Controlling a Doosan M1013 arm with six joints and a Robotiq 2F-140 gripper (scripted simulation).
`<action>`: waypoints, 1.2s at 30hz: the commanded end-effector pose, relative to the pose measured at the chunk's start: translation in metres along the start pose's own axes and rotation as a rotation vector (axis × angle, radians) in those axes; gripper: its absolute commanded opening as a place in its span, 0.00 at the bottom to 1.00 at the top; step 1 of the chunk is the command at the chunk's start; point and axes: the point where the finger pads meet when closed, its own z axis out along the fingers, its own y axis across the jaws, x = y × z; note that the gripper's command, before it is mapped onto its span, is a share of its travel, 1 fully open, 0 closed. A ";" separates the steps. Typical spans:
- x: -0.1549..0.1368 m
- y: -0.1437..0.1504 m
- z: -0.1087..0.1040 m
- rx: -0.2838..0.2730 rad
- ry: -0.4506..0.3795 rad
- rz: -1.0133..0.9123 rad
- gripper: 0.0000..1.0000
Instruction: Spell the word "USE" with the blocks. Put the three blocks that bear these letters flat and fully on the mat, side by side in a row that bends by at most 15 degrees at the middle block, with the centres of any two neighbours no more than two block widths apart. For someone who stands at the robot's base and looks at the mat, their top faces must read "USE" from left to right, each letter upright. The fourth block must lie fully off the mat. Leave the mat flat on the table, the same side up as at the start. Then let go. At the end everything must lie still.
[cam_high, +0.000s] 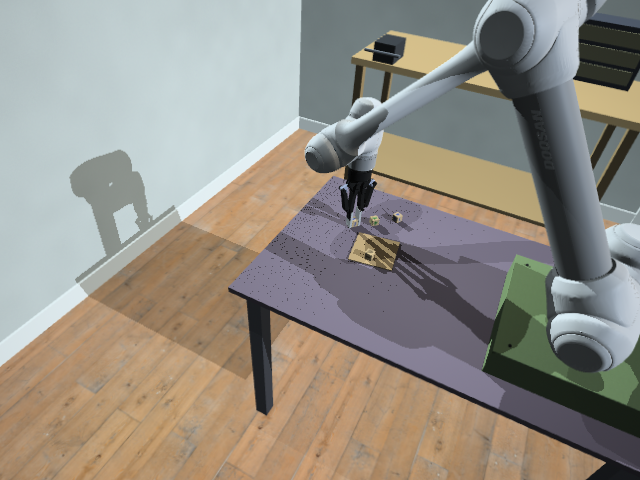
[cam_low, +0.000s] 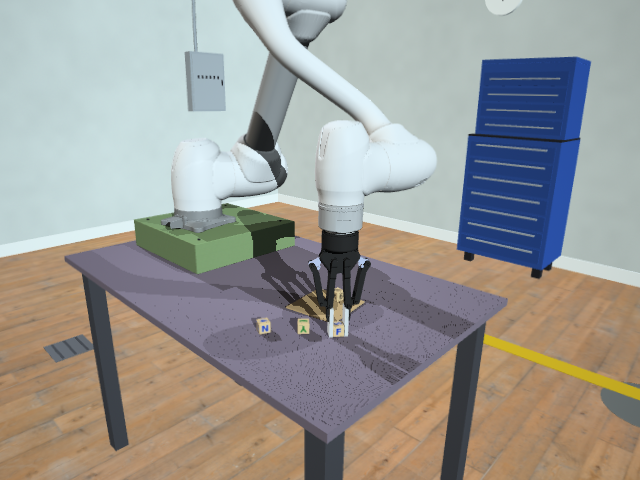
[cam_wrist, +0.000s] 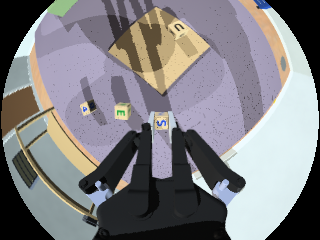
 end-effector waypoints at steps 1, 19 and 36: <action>0.000 0.000 0.000 0.000 0.000 0.000 0.13; 0.000 0.000 -0.003 0.000 0.000 0.000 0.13; 0.000 0.000 -0.093 0.000 0.000 0.000 0.13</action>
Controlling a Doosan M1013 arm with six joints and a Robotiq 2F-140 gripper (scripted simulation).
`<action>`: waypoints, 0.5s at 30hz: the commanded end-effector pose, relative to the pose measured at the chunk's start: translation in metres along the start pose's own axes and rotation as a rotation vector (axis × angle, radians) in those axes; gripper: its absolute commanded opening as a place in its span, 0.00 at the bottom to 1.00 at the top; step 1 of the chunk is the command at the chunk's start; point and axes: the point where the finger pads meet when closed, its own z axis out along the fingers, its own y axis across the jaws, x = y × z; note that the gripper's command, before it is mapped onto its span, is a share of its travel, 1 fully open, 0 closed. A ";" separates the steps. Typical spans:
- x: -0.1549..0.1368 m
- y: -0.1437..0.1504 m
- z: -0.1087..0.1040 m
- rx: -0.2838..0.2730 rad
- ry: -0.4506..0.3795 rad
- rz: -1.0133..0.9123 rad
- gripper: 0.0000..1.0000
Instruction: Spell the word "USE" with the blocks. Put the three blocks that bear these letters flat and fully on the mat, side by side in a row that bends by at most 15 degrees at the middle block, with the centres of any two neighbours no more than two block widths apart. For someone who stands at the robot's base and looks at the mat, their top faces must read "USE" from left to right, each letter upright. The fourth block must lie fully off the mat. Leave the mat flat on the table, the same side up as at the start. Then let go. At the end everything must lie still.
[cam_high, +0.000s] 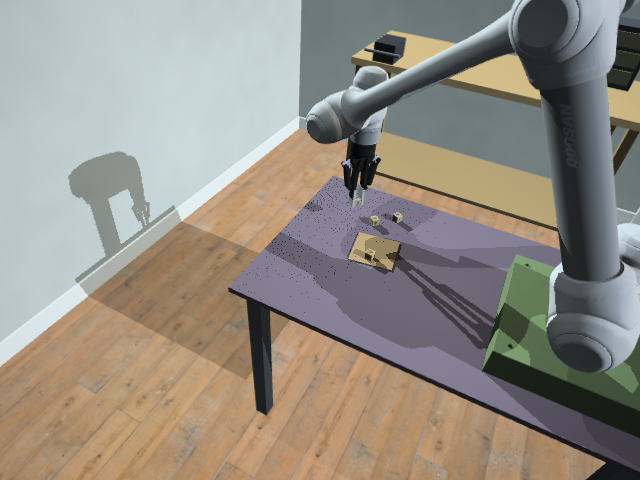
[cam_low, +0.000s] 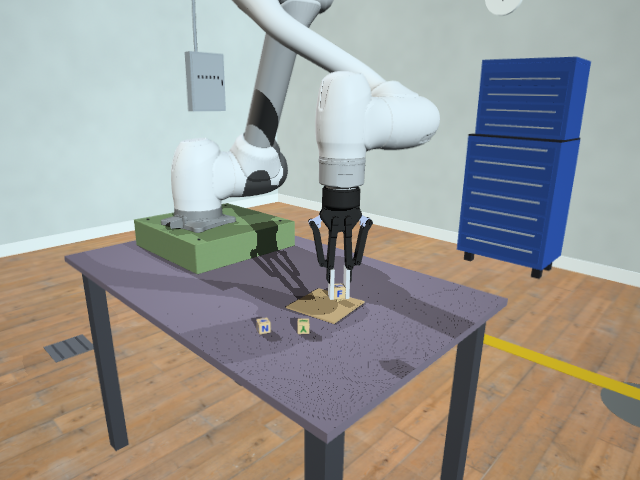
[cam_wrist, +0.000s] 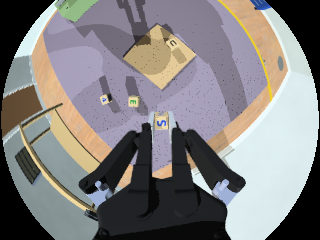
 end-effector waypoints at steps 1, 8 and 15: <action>0.000 0.000 -0.008 0.000 0.000 0.000 0.13; 0.000 0.000 -0.012 0.000 0.000 0.000 0.13; 0.001 0.000 -0.012 0.000 0.000 -0.010 0.13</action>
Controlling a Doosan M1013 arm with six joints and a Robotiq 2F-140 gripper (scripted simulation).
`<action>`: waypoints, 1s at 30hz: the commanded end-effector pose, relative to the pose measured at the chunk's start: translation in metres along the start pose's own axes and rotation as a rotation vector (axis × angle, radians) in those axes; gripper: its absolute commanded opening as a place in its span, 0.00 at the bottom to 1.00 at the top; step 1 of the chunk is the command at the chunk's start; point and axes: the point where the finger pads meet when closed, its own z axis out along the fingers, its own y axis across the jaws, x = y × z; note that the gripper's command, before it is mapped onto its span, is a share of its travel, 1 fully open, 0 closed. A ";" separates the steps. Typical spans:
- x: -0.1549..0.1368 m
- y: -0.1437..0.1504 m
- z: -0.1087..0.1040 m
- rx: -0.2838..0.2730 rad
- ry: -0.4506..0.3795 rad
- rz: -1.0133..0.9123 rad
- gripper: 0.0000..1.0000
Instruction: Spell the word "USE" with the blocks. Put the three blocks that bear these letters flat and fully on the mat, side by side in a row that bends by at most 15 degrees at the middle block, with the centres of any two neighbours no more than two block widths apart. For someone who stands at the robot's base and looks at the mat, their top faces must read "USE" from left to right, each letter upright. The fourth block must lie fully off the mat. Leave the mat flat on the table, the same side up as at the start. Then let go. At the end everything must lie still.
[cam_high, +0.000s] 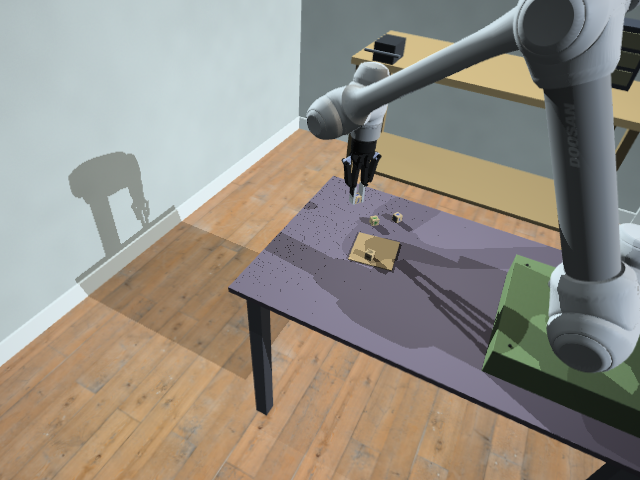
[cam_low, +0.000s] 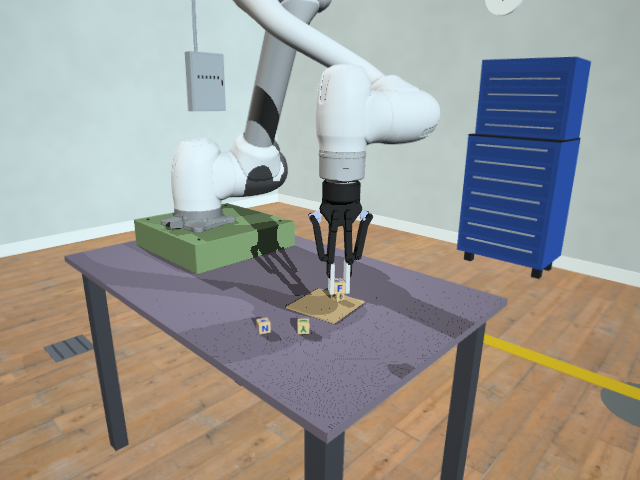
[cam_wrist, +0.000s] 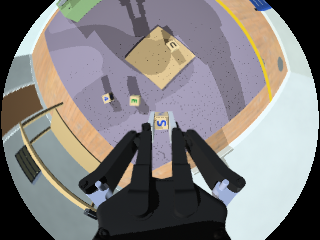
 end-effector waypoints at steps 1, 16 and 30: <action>0.000 0.000 0.000 0.000 0.000 -0.004 0.13; 0.035 0.003 -0.002 0.000 0.000 -0.527 0.13; 0.066 0.003 -0.004 0.000 0.000 -0.992 0.13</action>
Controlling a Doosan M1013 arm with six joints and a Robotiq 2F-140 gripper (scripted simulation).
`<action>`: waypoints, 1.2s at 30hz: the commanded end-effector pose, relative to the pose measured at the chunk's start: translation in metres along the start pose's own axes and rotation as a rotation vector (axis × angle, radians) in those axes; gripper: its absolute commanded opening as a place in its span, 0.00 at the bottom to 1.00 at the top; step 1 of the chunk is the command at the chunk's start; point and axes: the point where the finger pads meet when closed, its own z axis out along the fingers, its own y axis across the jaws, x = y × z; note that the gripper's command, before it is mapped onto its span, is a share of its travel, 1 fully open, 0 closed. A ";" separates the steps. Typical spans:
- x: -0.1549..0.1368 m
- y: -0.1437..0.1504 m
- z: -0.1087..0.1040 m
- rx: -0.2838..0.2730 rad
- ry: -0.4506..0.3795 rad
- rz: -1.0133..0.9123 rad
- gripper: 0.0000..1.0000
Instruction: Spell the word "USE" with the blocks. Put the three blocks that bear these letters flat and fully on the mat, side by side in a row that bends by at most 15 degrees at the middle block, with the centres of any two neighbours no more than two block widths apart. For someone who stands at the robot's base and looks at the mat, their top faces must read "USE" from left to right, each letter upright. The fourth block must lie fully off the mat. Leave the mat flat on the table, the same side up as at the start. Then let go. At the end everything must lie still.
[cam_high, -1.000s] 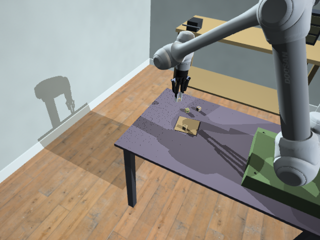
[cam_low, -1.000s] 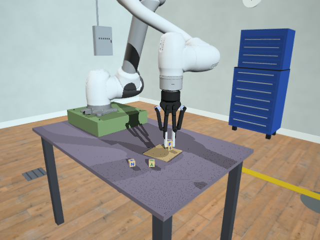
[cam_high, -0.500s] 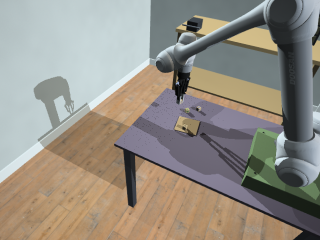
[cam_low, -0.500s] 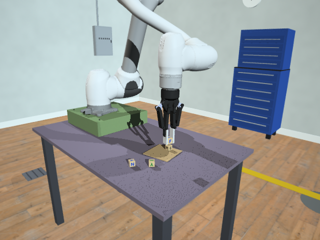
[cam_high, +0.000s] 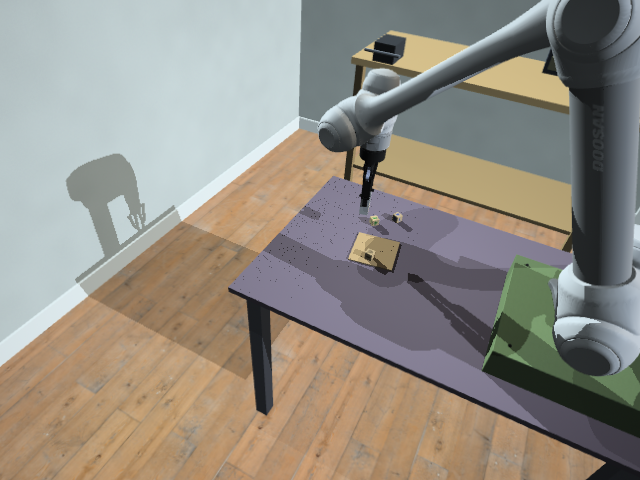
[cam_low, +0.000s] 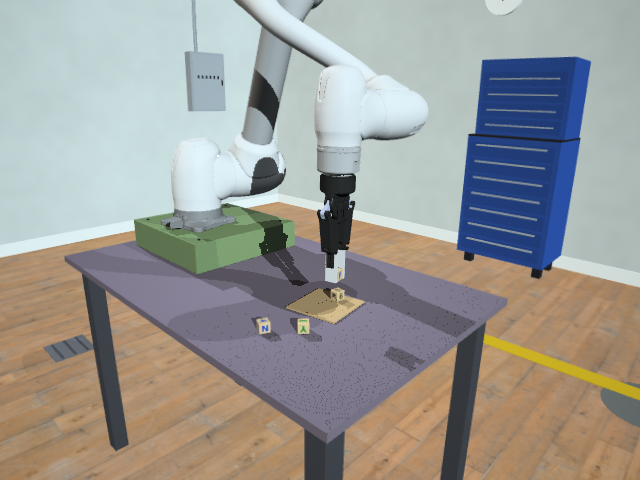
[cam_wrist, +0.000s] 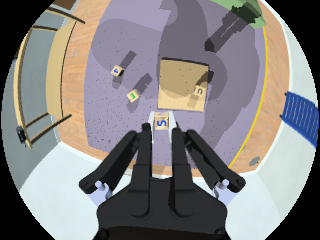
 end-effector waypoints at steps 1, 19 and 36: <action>0.006 0.007 -0.001 -0.007 -0.004 -0.139 0.13; 0.032 0.038 -0.002 -0.005 -0.006 -0.751 0.13; 0.057 0.063 -0.001 -0.004 -0.008 -1.276 0.13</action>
